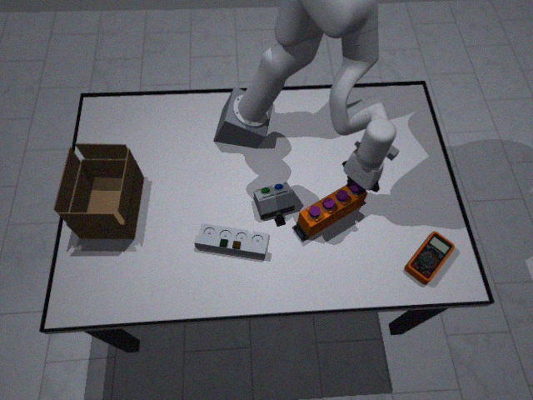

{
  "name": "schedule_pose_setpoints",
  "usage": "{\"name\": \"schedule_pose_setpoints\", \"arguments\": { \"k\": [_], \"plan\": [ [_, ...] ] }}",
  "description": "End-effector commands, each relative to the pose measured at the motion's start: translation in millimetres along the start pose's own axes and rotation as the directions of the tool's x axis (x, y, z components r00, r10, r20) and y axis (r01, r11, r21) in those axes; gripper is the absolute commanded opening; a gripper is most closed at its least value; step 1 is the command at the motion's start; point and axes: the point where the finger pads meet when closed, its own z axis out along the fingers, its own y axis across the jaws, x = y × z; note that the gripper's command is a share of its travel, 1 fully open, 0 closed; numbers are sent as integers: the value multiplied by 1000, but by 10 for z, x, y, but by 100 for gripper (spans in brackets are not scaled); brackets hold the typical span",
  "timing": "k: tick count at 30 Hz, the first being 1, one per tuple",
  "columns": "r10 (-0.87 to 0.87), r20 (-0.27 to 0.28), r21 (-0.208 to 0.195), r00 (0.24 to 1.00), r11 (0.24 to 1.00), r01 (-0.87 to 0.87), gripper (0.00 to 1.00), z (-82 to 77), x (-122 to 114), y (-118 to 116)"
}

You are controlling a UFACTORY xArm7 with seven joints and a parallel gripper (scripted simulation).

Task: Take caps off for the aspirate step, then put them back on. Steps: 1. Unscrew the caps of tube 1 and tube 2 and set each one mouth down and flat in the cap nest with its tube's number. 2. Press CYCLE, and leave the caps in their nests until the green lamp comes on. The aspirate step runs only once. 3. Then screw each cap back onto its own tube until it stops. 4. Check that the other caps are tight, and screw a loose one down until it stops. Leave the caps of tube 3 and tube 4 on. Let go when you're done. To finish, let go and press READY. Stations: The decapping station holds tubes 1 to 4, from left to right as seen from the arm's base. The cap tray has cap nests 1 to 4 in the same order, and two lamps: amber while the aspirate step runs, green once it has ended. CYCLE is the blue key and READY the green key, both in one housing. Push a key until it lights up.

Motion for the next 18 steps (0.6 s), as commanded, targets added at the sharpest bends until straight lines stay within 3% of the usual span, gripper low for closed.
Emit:
{"name": "schedule_pose_setpoints", "arguments": {
  "k": [1, 2, 3, 15, 18],
  "plan": [
    [-48, -17, -9, 999, 999, 48, 0, -12, -5, 15],
    [-48, -17, -9, 999, 999, 48, 0, -12, -6, 15],
    [-48, -17, -9, 999, 999, 48, 46, -12, -6, 15],
    [-48, -17, -9, 999, 999, 48, 46, -12, -6, 15],
    [201, -18, -5, 980, 980, -201, 46, -27, -8, 15]
  ]
}}
